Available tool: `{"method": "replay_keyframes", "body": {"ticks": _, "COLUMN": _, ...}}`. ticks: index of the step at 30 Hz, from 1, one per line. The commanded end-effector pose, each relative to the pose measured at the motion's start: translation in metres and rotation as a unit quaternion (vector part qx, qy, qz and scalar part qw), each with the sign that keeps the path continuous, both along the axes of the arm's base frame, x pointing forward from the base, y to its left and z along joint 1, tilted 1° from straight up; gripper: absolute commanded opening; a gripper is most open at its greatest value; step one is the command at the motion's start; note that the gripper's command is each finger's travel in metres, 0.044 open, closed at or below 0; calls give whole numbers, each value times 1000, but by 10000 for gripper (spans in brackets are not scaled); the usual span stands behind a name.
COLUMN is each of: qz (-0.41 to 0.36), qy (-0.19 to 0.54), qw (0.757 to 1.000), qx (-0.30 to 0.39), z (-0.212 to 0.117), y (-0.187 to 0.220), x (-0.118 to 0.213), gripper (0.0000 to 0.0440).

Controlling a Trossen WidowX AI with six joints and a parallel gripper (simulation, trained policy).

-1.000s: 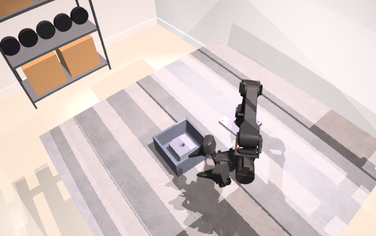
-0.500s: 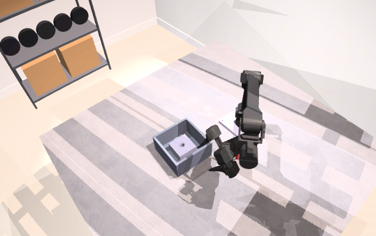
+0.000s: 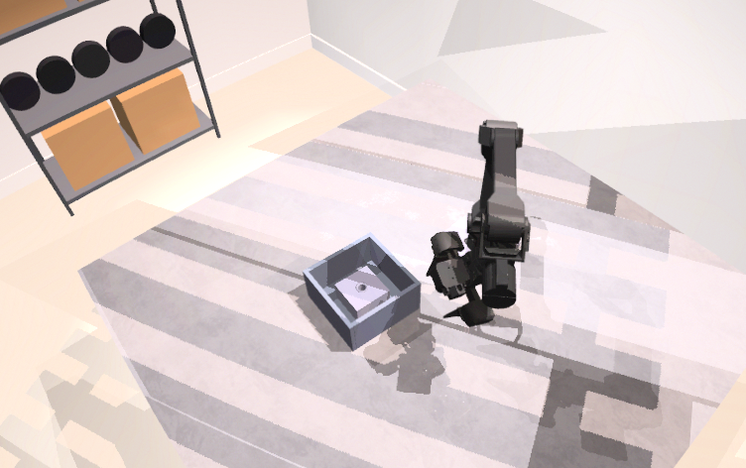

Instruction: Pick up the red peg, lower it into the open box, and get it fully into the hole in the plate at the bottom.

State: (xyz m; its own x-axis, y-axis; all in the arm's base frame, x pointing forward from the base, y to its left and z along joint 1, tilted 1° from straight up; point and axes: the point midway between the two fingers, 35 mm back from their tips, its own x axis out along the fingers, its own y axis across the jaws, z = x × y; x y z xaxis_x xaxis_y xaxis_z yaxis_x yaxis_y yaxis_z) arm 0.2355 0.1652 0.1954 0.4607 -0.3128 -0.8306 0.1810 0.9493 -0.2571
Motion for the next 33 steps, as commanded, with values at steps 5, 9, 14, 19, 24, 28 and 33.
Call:
{"method": "replay_keyframes", "body": {"ticks": 5, "qz": -102, "qy": 66, "qw": 991, "qx": 63, "z": -35, "y": -18, "x": -46, "gripper": 440}}
{"method": "replay_keyframes", "body": {"ticks": 9, "qz": -144, "qy": 87, "qw": 982, "qx": 90, "z": -53, "y": -22, "x": -61, "gripper": 440}}
{"method": "replay_keyframes", "body": {"ticks": 14, "qz": -181, "qy": 102, "qw": 971, "qx": 116, "z": -77, "y": -23, "x": -71, "gripper": 440}}
{"method": "replay_keyframes", "body": {"ticks": 19, "qz": -203, "qy": 108, "qw": 963, "qx": 140, "z": -101, "y": -20, "x": -75, "gripper": 440}}
{"method": "replay_keyframes", "body": {"ticks": 24, "qz": -214, "qy": 110, "qw": 957, "qx": 161, "z": -124, "y": -17, "x": -76, "gripper": 439}}
{"method": "replay_keyframes", "body": {"ticks": 28, "qz": -218, "qy": 114, "qw": 954, "qx": 171, "z": -140, "y": -15, "x": -77, "gripper": 428}}
{"method": "replay_keyframes", "body": {"ticks": 33, "qz": -226, "qy": 129, "qw": 950, "qx": 170, "z": -157, "y": -17, "x": -81, "gripper": 331}}
